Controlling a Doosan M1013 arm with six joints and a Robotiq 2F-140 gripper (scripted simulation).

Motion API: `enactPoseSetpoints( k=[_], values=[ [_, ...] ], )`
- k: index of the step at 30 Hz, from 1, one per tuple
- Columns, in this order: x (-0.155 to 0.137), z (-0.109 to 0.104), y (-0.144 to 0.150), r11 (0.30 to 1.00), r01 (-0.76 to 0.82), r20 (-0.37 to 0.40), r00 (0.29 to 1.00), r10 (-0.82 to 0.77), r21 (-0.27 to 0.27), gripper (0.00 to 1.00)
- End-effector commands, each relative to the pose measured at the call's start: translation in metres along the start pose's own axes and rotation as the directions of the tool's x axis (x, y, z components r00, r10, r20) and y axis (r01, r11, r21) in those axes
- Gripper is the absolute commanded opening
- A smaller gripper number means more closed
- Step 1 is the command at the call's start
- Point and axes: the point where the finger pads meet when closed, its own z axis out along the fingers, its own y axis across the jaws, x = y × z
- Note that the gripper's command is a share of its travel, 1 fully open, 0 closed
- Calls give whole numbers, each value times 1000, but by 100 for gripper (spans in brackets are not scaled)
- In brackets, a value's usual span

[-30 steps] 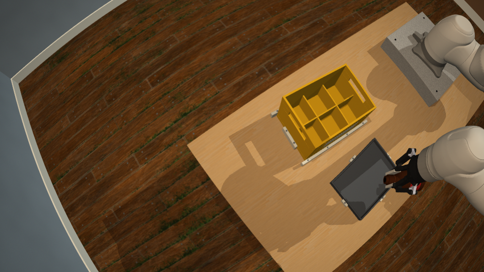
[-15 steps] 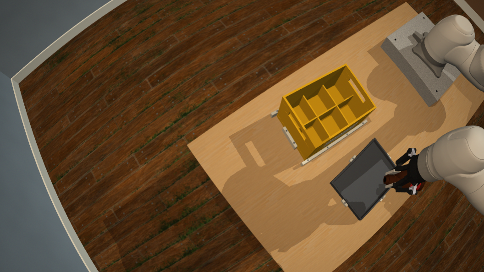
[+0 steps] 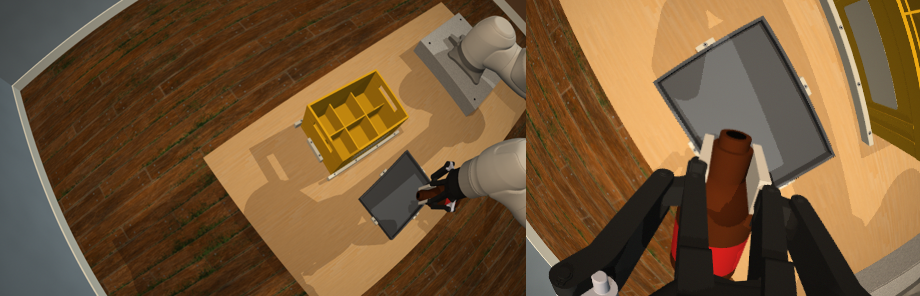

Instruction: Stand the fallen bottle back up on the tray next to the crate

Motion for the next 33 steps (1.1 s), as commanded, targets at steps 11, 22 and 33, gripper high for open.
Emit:
enactPoseSetpoints(
  k=[11, 22, 33],
  values=[
    [-5, 0, 0, 1000, 1, -90, 996, -1, 1, 10],
    [-6, -1, -1, 1000, 2, -119, 993, -2, 5, 10],
    [-6, -1, -1, 1000, 2, -120, 993, -2, 5, 10]
  ],
)
